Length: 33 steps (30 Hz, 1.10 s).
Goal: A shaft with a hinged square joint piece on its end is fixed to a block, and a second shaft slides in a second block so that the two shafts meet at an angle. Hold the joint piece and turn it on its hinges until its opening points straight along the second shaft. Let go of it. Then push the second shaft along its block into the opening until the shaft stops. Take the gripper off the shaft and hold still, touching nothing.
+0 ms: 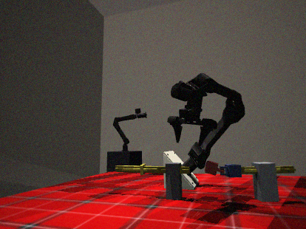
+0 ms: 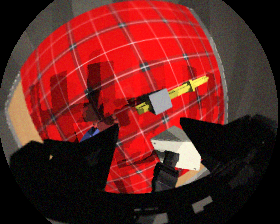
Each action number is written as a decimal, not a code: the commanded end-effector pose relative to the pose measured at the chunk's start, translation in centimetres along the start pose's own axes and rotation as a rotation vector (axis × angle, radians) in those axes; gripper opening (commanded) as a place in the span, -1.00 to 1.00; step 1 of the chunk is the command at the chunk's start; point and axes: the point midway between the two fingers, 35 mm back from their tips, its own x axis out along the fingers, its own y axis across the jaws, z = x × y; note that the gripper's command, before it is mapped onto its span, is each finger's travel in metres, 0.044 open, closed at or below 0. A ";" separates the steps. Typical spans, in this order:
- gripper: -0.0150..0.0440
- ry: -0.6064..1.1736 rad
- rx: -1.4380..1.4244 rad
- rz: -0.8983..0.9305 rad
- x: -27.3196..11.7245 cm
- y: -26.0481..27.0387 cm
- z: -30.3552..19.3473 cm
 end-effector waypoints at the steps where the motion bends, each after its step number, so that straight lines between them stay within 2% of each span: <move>1: 1.00 0.008 0.132 -0.009 0.2 0.0 0.0; 33: 1.00 0.025 1.066 -0.059 1.0 0.2 0.1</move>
